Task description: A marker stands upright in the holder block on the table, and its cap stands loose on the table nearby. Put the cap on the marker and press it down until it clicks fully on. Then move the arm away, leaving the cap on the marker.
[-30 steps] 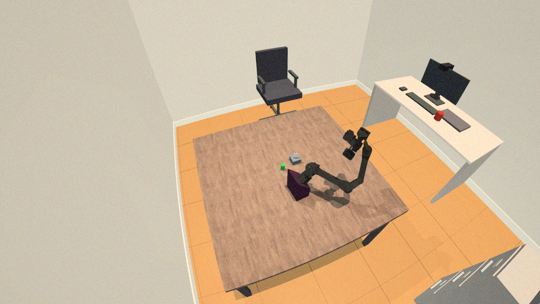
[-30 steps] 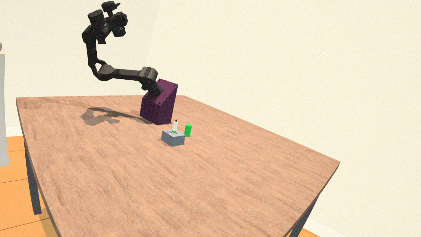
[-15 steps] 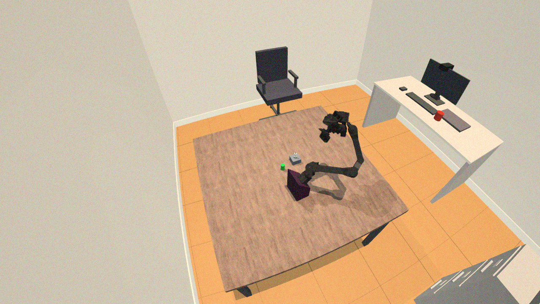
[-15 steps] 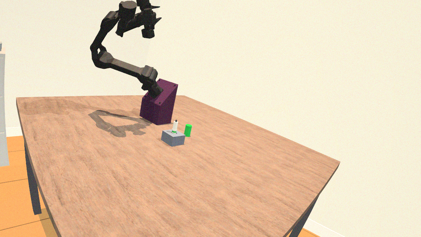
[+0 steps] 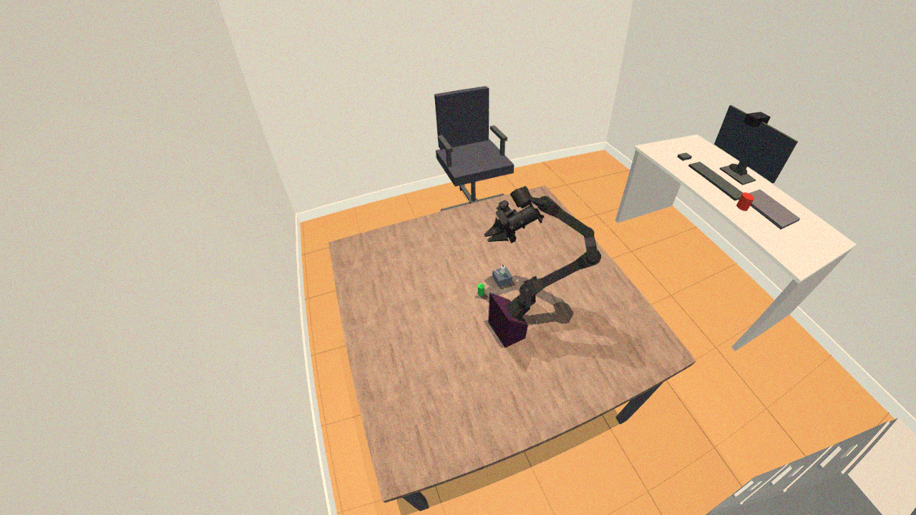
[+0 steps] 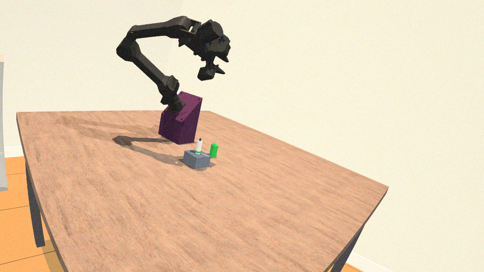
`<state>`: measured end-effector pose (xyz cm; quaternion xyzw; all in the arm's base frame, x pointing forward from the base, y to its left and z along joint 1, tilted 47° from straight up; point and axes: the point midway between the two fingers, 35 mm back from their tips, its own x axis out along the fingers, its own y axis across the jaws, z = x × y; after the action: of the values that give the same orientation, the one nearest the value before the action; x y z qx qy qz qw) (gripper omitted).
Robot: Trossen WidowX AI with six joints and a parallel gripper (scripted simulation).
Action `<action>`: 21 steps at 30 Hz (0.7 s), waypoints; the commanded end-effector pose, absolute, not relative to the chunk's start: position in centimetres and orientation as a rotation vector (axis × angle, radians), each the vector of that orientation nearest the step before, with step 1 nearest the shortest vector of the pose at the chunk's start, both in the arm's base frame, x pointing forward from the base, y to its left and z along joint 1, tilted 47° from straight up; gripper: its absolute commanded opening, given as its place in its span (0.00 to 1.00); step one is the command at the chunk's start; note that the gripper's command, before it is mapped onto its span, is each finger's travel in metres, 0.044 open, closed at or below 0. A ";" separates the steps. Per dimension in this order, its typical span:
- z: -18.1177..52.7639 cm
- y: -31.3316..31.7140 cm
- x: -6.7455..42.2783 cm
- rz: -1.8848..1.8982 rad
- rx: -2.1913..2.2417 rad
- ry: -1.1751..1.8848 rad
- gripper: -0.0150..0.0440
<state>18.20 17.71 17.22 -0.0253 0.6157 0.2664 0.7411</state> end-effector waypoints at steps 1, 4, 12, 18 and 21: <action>12.2 15.5 20.2 0.508 -0.390 1.394 0.66; 8.3 12.9 21.6 0.467 -0.724 1.446 0.66; 1.4 6.5 23.4 0.480 -1.615 1.608 0.66; 0.5 5.9 23.7 0.494 -1.742 1.629 0.66; 0.5 5.9 23.6 0.494 -1.742 1.629 0.66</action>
<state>23.62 6.09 0.58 -0.6635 0.6302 0.1913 0.3551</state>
